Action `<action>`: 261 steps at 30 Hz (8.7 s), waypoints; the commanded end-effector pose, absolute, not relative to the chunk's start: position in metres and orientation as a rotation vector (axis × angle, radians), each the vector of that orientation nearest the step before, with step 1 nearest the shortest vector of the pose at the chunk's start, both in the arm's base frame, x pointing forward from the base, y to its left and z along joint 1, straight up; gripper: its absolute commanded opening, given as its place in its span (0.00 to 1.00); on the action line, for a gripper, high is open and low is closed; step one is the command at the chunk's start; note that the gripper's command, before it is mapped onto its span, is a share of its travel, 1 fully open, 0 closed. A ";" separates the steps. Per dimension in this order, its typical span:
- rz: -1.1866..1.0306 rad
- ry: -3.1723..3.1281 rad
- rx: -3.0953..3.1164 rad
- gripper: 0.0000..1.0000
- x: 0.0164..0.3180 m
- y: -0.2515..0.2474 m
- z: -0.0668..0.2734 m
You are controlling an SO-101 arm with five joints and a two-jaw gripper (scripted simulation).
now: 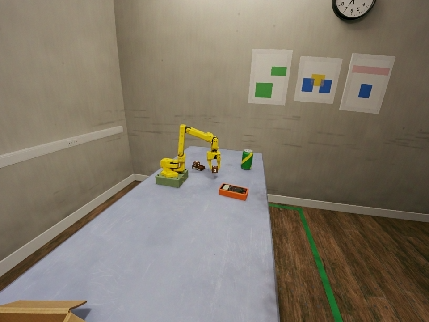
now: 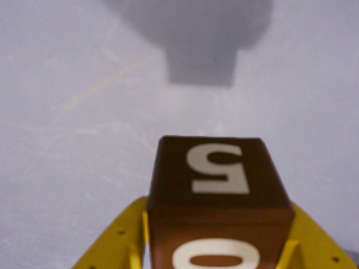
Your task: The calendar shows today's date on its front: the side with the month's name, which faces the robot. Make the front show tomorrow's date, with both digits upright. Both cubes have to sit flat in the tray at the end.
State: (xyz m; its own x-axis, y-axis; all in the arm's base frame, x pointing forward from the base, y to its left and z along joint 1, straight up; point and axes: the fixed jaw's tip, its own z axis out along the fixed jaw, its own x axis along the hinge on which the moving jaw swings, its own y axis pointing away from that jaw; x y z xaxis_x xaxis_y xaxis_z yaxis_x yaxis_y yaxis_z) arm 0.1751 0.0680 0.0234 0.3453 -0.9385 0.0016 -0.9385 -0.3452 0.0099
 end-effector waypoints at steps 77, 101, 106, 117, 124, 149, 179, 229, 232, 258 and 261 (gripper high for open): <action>0.009 -2.984 0.988 0.00 0.115 -0.157 0.010; 0.009 -2.984 0.988 0.00 0.115 -0.157 0.000; 0.009 -2.984 0.988 0.00 0.115 -0.157 -0.001; 0.009 -2.984 0.988 0.00 0.115 -0.157 -0.006; 0.009 -2.984 0.988 0.00 0.115 -0.157 -0.007; 0.009 -2.984 0.988 0.00 0.115 -0.156 -0.017; 0.009 -2.984 0.988 0.00 0.115 -0.156 -0.026; 0.009 -2.984 0.988 0.31 0.115 -0.156 -0.029; 0.009 -2.984 0.988 0.33 0.115 -0.156 -0.029; 0.009 -2.984 0.988 0.36 0.117 -0.159 0.000; 0.009 -2.984 0.988 0.36 0.117 -0.159 0.008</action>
State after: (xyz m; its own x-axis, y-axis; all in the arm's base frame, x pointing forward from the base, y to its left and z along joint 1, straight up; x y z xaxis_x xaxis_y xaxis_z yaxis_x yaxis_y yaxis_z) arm 0.1174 -0.1559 -0.0041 -0.8018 -0.5976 0.0015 -0.5976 0.8018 0.0061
